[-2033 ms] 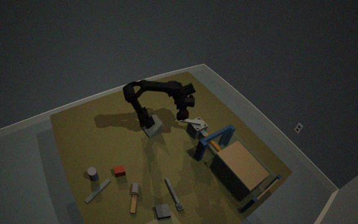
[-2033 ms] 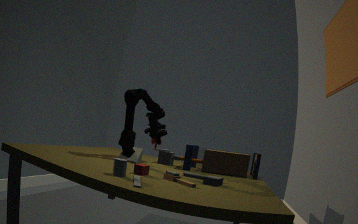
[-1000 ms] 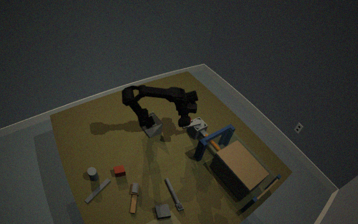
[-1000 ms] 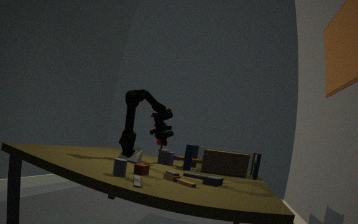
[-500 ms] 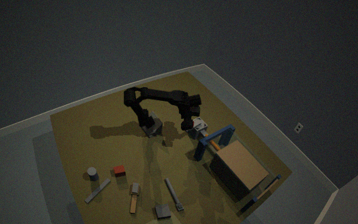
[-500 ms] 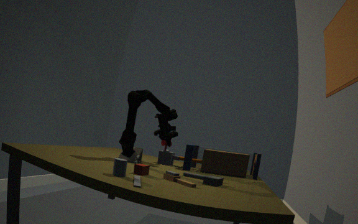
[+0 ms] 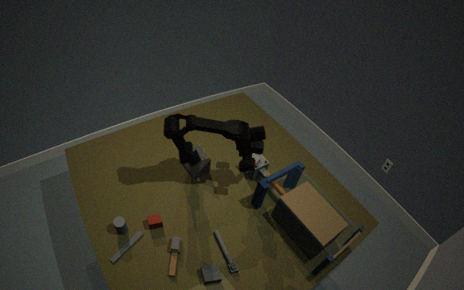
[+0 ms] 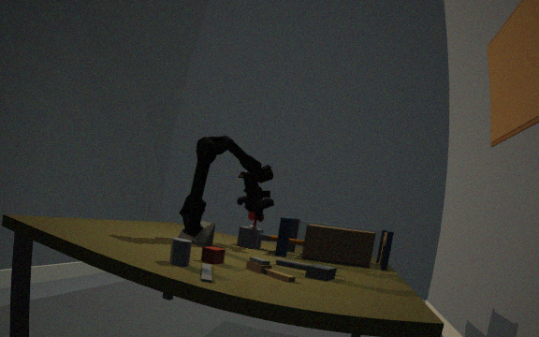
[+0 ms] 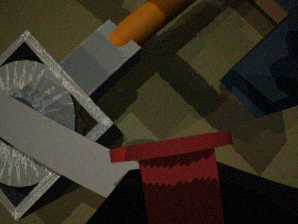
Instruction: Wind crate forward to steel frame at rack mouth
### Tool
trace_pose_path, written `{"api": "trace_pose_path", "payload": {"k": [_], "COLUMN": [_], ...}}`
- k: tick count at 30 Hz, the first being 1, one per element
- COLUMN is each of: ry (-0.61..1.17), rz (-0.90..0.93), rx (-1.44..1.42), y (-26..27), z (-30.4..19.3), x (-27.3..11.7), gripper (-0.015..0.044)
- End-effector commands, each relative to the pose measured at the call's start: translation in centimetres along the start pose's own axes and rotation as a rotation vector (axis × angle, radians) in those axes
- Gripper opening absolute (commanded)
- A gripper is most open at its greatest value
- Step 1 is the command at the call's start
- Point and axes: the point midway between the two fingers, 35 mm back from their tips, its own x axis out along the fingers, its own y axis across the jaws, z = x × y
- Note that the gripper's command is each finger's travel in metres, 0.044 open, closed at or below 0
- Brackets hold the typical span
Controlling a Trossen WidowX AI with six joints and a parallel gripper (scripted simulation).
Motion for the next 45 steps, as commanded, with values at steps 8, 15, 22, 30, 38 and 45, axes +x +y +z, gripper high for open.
{"api": "trace_pose_path", "payload": {"k": [8, 15, 22, 30, 38, 45], "ry": [-0.007, -0.008, -0.009, -0.010, -0.011, -0.011], "rz": [-0.015, -0.015, -0.015, -0.015, -0.015, -0.015], "rx": [0.010, 0.010, 0.011, 0.011, 0.012, 0.012], "y": [-1.1, -1.4, -1.6, -1.6, -1.4, -1.1], "z": [1.9, 2.9, 4.0, 5.2, 6.4, 7.4], "x": [1.1, 1.5, 2.0, 2.5, 3.1, 3.5], "gripper": [0.0000, 0.0000, 0.0000, 0.0000, 0.0000, 0.0000]}}
